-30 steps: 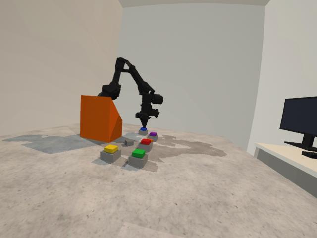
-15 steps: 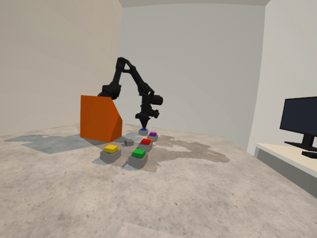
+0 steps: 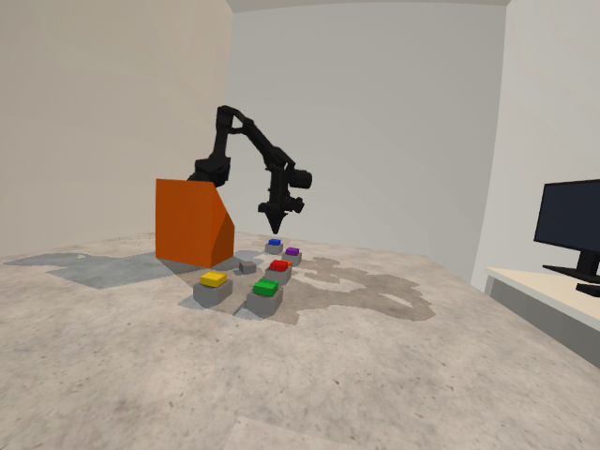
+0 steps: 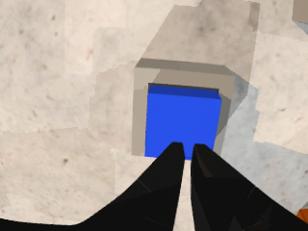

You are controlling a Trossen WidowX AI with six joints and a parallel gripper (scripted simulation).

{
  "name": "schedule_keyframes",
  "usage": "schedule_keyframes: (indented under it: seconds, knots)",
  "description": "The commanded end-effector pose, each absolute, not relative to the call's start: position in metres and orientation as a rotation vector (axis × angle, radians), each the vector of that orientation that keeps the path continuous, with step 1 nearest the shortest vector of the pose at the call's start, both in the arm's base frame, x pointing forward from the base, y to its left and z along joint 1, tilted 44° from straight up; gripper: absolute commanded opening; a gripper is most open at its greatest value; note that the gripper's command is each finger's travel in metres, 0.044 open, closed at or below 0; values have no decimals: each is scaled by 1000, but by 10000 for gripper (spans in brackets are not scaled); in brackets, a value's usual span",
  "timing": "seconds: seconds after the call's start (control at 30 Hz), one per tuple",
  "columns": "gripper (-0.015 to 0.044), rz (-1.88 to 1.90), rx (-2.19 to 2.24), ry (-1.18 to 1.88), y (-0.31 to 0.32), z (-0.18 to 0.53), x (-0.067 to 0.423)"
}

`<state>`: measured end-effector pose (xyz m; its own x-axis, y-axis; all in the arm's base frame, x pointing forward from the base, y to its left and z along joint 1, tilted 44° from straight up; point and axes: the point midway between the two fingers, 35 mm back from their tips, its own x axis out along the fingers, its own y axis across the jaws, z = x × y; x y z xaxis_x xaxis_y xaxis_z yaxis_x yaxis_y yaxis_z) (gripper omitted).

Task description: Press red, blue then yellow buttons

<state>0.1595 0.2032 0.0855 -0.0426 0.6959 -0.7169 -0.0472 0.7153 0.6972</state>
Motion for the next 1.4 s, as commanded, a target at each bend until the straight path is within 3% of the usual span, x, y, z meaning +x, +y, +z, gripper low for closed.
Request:
schedule_keyframes:
  seconds: [0.0,0.33,0.57,0.77,1.1,1.37]
  knots:
    - [20,657,552,1507,195,95,161]
    - [20,653,551,1506,157,132,164]
    - [20,555,489,1497,96,80,225]
    - [20,520,463,1521,23,21,247]
    - [20,599,511,1531,-82,-84,204]
    - [20,642,538,1510,-96,-109,181]
